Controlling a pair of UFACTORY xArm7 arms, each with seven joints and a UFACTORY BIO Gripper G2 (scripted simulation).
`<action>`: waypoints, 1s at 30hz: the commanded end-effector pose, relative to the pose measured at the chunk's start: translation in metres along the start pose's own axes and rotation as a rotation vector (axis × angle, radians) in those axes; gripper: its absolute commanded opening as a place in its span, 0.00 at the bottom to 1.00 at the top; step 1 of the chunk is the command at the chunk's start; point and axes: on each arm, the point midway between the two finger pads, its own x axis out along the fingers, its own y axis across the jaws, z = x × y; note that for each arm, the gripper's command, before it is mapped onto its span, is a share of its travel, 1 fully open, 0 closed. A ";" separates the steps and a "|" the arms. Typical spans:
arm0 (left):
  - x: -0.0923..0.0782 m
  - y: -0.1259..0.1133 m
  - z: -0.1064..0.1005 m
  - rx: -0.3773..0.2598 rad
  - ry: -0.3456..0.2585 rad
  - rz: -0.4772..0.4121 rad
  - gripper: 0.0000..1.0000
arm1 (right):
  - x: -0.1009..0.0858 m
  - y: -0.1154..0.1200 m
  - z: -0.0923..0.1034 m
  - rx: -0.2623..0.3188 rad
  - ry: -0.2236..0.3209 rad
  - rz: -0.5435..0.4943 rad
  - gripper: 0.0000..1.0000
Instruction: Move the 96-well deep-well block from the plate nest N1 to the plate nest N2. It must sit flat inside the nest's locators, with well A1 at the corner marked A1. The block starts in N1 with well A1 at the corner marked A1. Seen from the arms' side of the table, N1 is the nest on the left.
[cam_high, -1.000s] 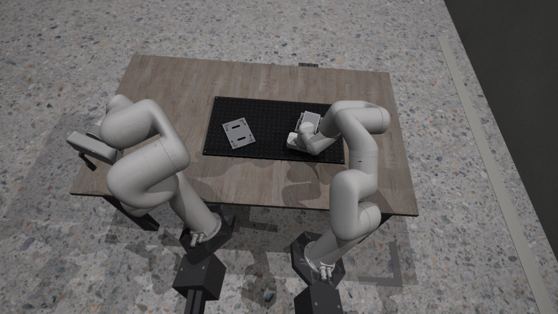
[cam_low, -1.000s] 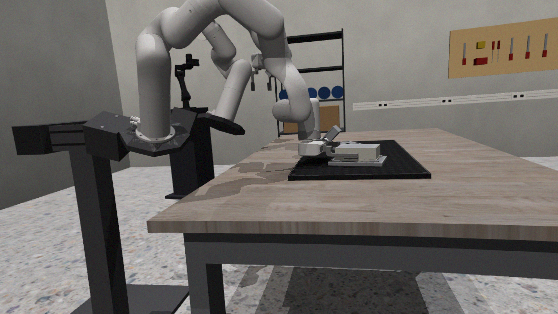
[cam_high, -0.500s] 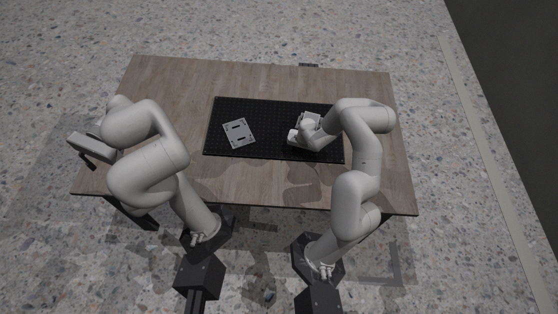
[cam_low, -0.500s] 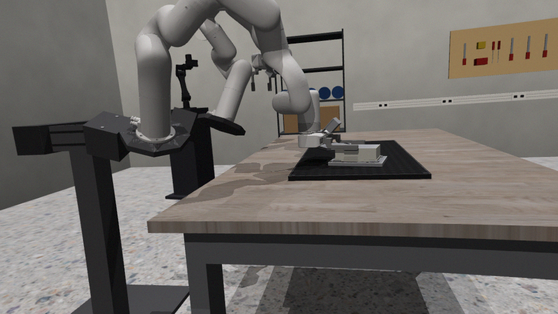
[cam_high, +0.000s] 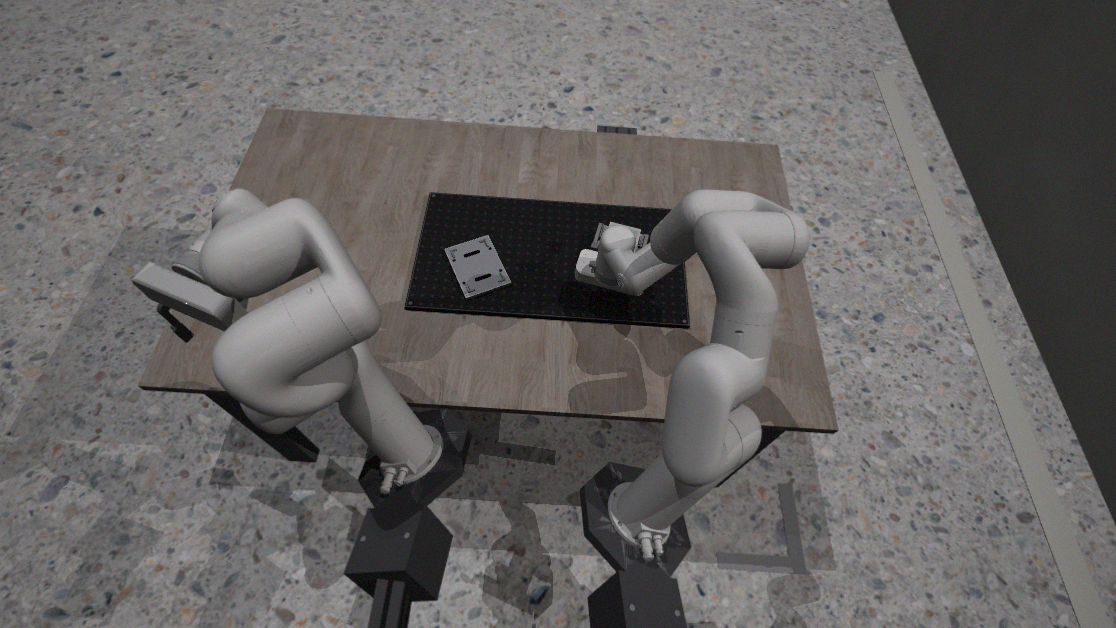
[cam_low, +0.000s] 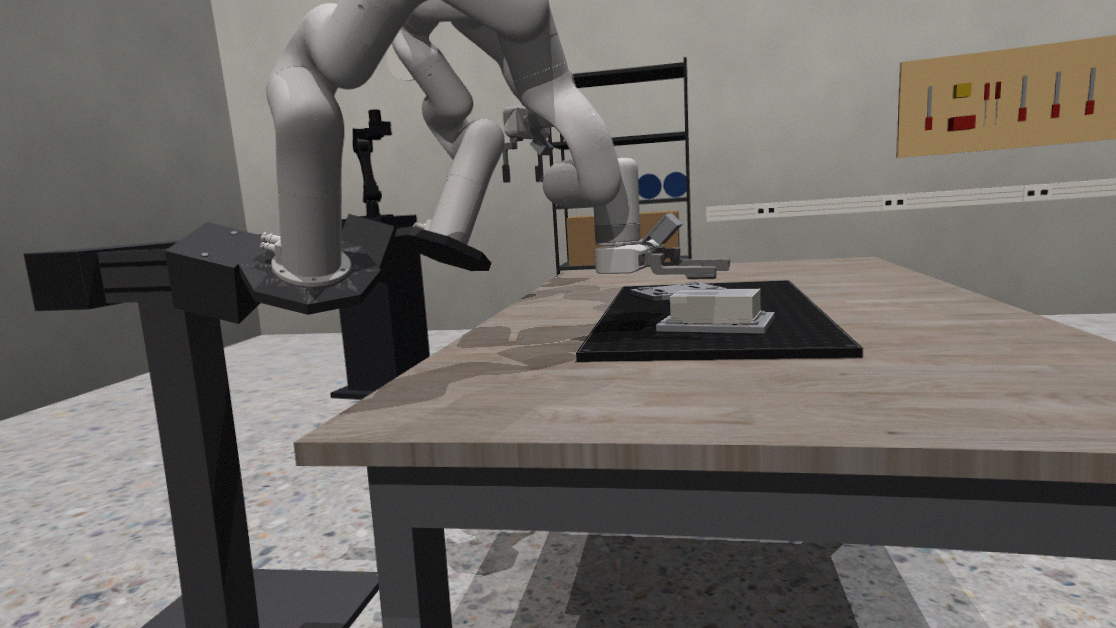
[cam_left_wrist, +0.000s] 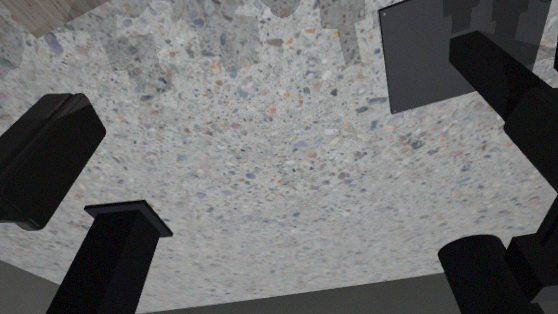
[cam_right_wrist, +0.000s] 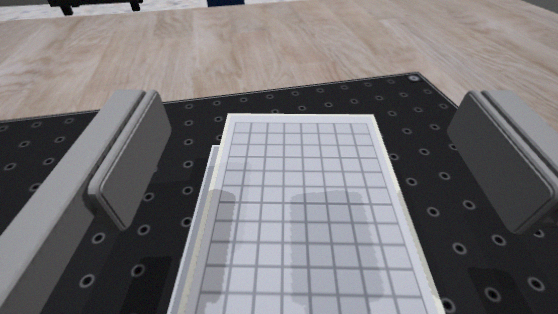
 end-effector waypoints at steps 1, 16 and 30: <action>-0.001 0.001 0.000 0.000 -0.001 0.003 1.00 | 0.001 0.001 0.013 0.002 -0.003 0.000 0.37; -0.001 0.001 0.000 0.000 -0.001 0.003 1.00 | 0.001 0.001 0.020 0.002 -0.003 0.000 0.37; -0.001 0.001 0.000 0.000 -0.001 0.003 1.00 | -0.010 0.012 0.033 0.002 -0.003 0.134 0.37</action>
